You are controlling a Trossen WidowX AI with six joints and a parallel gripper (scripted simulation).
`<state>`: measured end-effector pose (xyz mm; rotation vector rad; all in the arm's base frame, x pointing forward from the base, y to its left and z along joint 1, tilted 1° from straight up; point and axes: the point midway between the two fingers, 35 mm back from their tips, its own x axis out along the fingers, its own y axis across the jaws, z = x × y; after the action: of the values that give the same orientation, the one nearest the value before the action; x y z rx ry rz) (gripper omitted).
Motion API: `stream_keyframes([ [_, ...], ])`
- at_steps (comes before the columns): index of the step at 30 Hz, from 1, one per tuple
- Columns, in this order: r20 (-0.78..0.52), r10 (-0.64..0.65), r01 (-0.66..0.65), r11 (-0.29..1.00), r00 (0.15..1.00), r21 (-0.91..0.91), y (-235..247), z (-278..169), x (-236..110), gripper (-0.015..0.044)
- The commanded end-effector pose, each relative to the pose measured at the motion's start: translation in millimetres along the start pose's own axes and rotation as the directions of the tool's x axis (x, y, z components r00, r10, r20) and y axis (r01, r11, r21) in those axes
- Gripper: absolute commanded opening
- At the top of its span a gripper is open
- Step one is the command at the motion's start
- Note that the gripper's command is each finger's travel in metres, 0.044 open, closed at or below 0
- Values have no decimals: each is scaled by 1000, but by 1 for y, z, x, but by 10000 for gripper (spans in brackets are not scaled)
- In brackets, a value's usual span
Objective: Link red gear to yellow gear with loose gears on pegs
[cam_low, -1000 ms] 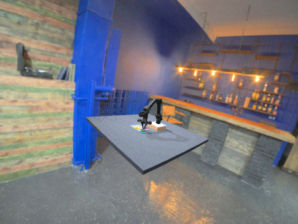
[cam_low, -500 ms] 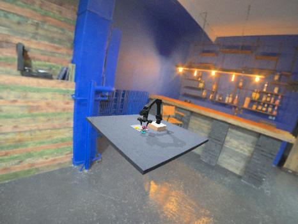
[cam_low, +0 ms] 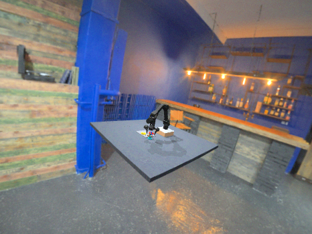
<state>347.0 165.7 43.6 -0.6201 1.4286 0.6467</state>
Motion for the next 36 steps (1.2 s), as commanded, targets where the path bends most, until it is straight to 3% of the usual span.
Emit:
stream_keyframes([
  [1, 3, -1, 1, 1000, 1000, 5, 0, 1, 5, 440],
  [20, 3, -1, 1, 1000, 1000, 5, 0, 1, 28, 440],
  [34, 3, -1, 1, 1000, 1000, 5, 0, 1, 28, 72],
  [36, 3, -1, 1, 1000, 1000, 5, 0, 1, 28, 59],
])
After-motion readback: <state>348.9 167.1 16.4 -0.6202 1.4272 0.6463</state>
